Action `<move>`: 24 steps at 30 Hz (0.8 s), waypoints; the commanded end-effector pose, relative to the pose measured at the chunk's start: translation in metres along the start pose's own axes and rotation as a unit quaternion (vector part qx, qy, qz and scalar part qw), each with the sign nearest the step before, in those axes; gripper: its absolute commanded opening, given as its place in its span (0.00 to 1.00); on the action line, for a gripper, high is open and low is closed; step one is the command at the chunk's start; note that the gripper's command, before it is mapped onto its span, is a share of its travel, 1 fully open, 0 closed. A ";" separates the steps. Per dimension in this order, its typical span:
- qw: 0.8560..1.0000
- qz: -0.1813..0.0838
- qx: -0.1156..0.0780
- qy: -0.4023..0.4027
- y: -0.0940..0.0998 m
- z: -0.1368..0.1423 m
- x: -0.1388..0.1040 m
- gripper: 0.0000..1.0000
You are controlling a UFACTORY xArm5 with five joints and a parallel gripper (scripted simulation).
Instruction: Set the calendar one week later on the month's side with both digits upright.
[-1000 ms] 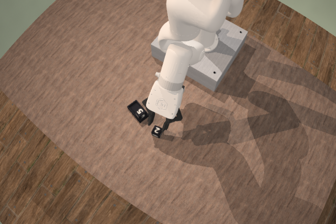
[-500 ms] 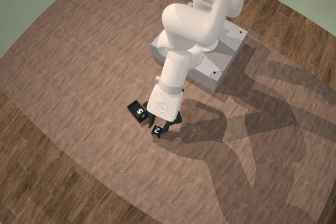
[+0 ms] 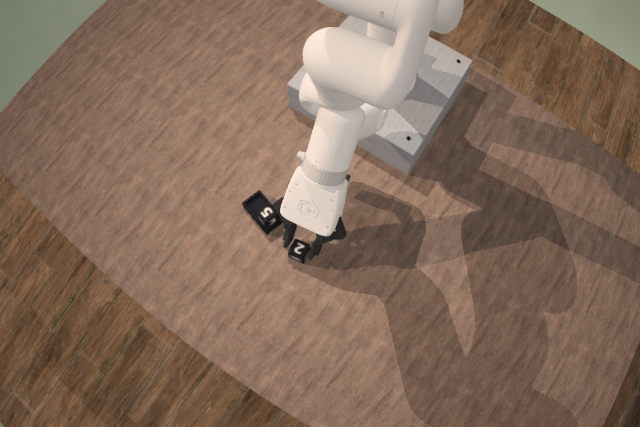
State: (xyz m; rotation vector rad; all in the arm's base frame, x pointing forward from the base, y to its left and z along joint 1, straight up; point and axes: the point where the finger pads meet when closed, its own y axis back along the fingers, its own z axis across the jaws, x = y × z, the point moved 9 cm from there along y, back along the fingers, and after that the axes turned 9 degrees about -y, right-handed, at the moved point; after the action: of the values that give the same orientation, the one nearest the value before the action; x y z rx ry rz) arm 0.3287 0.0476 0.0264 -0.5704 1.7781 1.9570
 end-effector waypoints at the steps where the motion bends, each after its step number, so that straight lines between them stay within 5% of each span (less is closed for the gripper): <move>1: 1.000 -0.001 0.000 0.000 -0.002 0.000 0.001 0.49; 24: 1.000 -0.001 0.000 0.000 -0.004 0.000 0.002 0.49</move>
State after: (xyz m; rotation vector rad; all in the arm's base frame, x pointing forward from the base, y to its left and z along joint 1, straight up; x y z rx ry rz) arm 0.3288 0.0476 0.0208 -0.5713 1.7773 1.9565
